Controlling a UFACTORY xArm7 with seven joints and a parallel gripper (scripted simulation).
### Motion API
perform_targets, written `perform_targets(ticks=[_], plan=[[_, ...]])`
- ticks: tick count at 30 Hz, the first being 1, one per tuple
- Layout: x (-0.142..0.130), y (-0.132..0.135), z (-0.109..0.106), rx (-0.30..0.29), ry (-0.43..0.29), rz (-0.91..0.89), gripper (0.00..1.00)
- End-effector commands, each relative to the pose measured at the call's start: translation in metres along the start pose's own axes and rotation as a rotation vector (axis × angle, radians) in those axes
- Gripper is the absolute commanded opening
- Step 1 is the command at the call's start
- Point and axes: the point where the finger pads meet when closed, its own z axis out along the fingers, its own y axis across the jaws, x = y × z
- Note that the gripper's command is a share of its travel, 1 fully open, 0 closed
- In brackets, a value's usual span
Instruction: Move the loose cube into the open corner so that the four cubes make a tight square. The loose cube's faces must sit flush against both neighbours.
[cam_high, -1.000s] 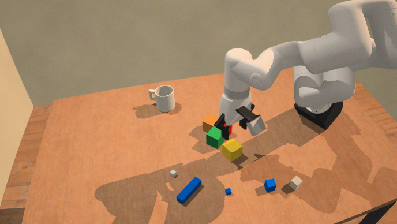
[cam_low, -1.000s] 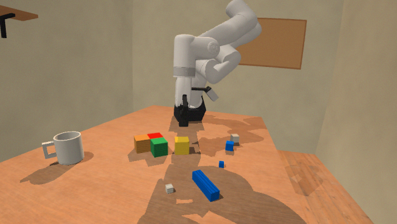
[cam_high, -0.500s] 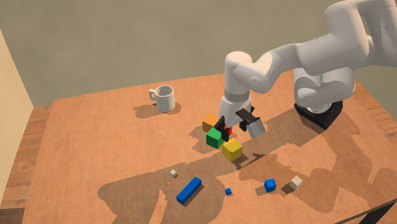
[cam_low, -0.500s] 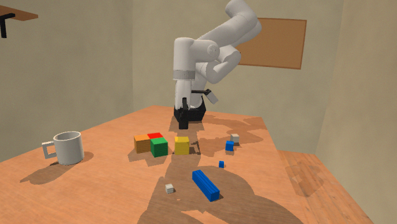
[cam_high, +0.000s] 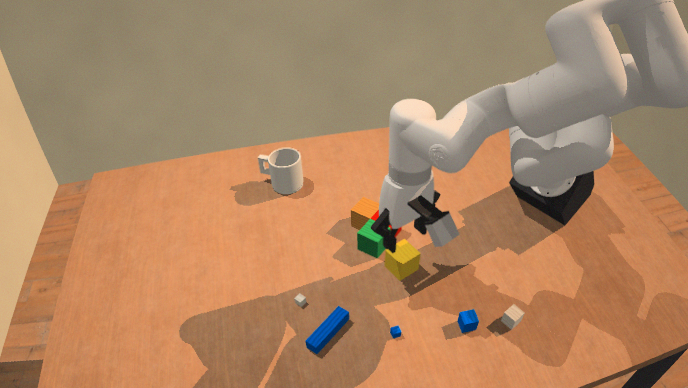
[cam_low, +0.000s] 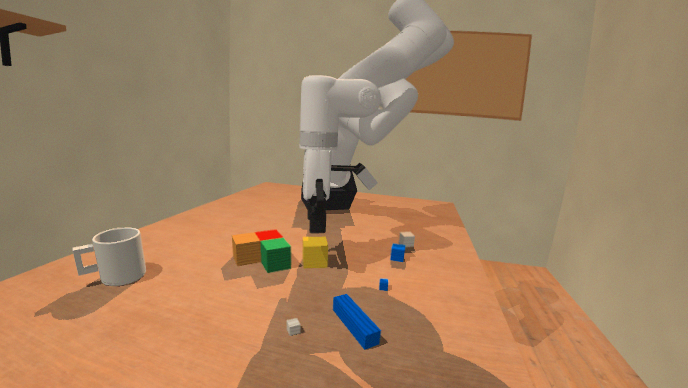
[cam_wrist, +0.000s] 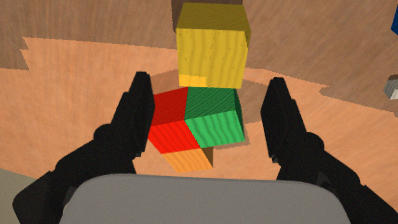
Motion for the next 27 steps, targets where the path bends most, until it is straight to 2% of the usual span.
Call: perform_targets(ticks=[1, 13, 27], plan=[[-0.001, 0.002, 0.006, -0.003, -0.001, -0.001, 0.82], [-0.001, 0.002, 0.016, -0.003, -0.001, -0.001, 0.82], [-0.001, 0.002, 0.018, -0.003, -0.001, -0.001, 0.82]])
